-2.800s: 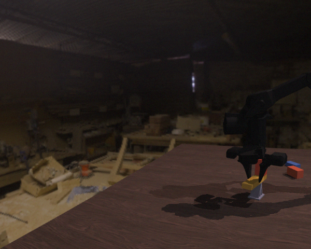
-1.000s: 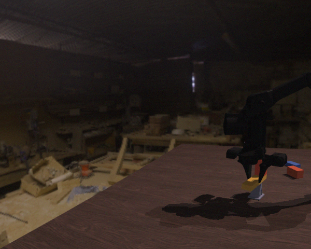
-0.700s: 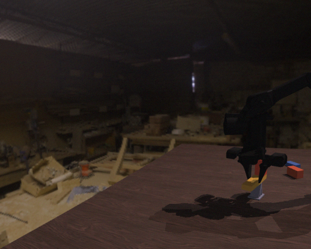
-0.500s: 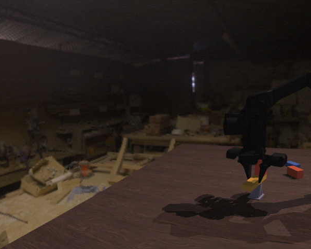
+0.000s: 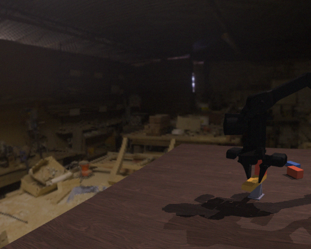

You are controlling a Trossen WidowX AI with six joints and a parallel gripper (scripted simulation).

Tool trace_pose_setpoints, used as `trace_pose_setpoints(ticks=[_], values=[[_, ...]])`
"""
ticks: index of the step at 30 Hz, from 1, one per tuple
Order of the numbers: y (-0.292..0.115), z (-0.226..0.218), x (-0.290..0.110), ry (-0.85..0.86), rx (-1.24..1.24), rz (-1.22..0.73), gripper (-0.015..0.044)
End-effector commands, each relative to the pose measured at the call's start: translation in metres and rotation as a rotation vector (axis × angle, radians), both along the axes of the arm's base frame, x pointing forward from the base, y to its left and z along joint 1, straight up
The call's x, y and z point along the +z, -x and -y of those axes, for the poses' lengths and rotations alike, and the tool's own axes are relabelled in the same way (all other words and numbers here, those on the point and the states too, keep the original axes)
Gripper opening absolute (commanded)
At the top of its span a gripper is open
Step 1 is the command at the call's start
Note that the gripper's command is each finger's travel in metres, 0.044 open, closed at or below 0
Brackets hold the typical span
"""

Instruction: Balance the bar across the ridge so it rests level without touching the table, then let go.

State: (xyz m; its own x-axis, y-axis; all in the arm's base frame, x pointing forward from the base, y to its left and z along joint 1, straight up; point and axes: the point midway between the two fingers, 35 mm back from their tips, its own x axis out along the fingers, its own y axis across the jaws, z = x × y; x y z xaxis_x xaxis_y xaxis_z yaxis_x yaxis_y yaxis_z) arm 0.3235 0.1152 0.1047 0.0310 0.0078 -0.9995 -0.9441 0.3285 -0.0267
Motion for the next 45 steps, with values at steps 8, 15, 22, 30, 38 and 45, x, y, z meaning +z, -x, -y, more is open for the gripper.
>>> trace_pose_setpoints(ticks=[8, 15, 22, 30, 38, 45], values=[[0.0000, 0.0000, -0.0001, 0.000, 0.000, 0.000, 0.0000], [0.0000, 0.0000, -0.0001, 0.000, 0.000, 0.000, 0.0000], [0.0000, 0.0000, -0.0001, 0.000, 0.000, 0.000, 0.0157], [0.0000, 0.0000, -0.0001, 0.000, 0.000, 0.000, 0.0167], [0.0000, 0.0000, -0.0001, 0.000, 0.000, 0.000, 0.0168], [0.0000, 0.0000, -0.0001, 0.000, 0.000, 0.000, 0.0169]])
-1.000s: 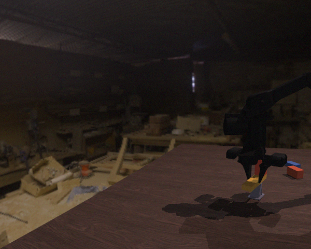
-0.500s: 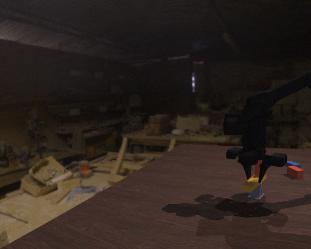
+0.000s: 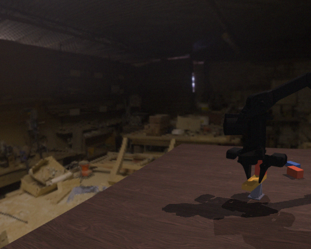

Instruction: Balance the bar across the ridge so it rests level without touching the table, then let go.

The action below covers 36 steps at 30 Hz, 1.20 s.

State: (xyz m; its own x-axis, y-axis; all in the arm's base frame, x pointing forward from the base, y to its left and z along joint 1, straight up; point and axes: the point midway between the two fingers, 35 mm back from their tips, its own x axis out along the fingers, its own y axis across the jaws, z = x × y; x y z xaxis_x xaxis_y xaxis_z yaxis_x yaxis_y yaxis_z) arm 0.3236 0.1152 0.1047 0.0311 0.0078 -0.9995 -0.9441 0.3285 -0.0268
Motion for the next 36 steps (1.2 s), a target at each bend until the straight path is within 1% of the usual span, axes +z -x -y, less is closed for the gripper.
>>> trace_pose_setpoints(ticks=[1, 21, 22, 33, 36], values=[[0.0000, 0.0000, -0.0001, 0.000, 0.000, 0.000, 0.0169], [0.0000, 0.0000, -0.0001, 0.000, 0.000, 0.000, 0.0173], [0.0000, 0.0000, -0.0001, 0.000, 0.000, 0.000, 0.0185], [0.0000, 0.0000, -0.0001, 0.000, 0.000, 0.000, 0.0185], [0.0000, 0.0000, -0.0001, 0.000, 0.000, 0.000, 0.0264]])
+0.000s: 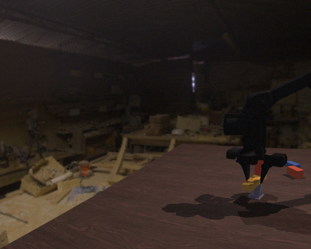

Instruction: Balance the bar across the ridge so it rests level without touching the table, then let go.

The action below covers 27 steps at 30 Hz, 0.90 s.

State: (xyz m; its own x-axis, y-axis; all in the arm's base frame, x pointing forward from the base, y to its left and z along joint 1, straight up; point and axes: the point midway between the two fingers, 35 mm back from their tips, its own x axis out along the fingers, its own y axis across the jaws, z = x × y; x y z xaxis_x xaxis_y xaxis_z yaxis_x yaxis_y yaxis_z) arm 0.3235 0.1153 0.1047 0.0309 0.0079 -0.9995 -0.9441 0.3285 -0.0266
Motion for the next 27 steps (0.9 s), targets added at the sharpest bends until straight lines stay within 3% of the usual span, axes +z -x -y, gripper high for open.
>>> trace_pose_setpoints(ticks=[1, 7, 11, 20, 27], values=[[0.000, 0.000, 0.000, 0.000, 0.000, 0.000, 0.0290], [0.000, 0.000, 0.000, 0.000, 0.000, 0.000, 0.0440], [-0.001, 0.000, 0.007, 0.000, 0.000, 0.000, 0.0440], [0.002, 0.001, 0.098, 0.000, 0.000, 0.000, 0.0440], [0.003, 0.001, 0.100, 0.000, 0.000, 0.000, 0.0440]])
